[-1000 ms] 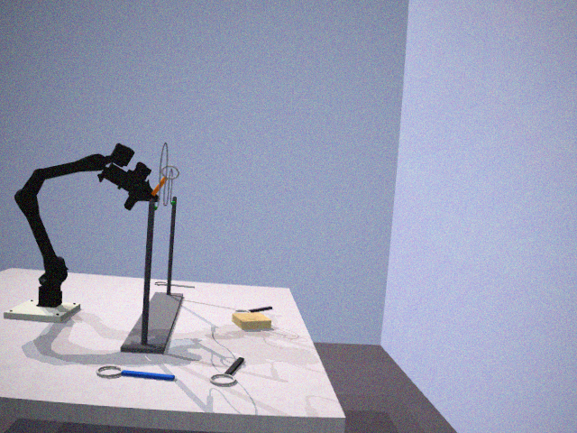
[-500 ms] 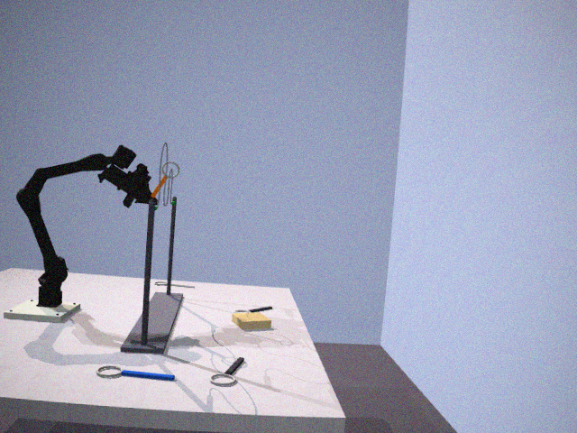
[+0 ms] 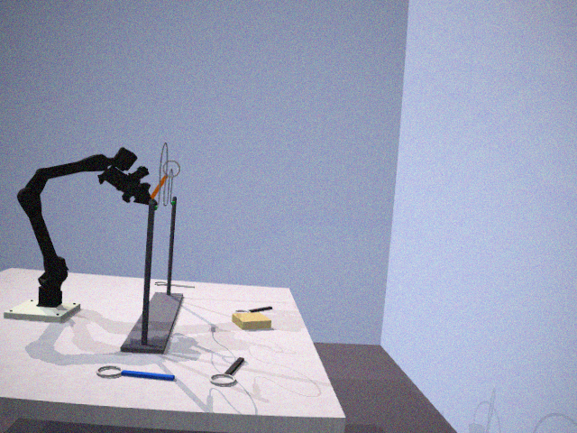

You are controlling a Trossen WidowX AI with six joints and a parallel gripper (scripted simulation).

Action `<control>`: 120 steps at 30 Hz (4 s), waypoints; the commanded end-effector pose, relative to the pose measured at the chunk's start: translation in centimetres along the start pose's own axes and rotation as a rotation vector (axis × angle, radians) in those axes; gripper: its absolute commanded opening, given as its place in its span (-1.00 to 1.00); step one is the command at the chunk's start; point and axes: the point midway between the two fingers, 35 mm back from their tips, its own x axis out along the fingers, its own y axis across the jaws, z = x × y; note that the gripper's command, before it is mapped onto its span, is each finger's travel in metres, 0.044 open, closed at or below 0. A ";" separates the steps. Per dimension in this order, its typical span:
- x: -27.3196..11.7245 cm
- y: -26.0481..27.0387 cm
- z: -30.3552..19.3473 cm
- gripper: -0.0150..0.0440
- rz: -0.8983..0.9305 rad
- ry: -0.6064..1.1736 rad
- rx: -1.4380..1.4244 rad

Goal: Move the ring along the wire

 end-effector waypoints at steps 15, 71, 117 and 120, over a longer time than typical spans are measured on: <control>0.1 -2.3 0.3 -1.00 -0.175 -0.040 -0.318; -1.8 -6.7 4.9 -1.00 -0.707 -0.165 -1.283; -0.6 -7.7 2.8 -1.00 -0.796 -0.183 -1.435; -0.1 -7.7 2.0 -1.00 -0.769 -0.177 -1.388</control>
